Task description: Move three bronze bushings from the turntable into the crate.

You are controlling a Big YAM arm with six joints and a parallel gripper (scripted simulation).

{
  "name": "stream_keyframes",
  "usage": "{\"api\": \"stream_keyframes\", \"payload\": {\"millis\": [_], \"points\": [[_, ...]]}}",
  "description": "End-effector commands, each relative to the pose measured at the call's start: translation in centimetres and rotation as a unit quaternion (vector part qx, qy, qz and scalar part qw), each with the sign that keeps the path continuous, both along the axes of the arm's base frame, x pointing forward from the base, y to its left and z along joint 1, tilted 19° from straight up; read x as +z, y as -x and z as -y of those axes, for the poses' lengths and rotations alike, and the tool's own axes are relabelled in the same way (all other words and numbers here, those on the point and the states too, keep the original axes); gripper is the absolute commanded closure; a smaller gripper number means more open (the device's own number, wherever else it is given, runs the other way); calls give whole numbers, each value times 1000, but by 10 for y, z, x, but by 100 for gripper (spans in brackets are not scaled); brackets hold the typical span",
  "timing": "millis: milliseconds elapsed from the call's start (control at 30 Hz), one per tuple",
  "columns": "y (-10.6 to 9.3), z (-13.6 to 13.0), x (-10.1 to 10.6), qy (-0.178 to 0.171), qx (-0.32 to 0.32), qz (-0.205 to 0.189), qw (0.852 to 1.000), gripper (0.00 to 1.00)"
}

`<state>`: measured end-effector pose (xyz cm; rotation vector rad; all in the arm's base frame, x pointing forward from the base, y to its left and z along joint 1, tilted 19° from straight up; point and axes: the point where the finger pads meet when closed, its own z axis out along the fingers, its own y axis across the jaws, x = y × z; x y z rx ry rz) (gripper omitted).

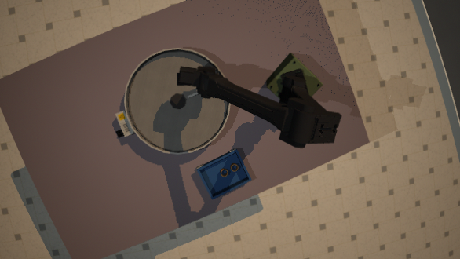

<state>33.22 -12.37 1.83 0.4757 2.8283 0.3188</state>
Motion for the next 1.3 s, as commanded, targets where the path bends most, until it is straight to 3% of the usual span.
{"api": "stream_keyframes", "payload": {"millis": [0, 667, 967, 1267], "points": [[-10, 5, 11, 10, -6, 17, 1000, 87], [-10, 5, 11, 10, -6, 17, 1000, 87], [-6, -4, -12, 1, -1, -1, 1000, 87], [-8, 2, -4, 6, -8, 9, 1000, 87]]}}
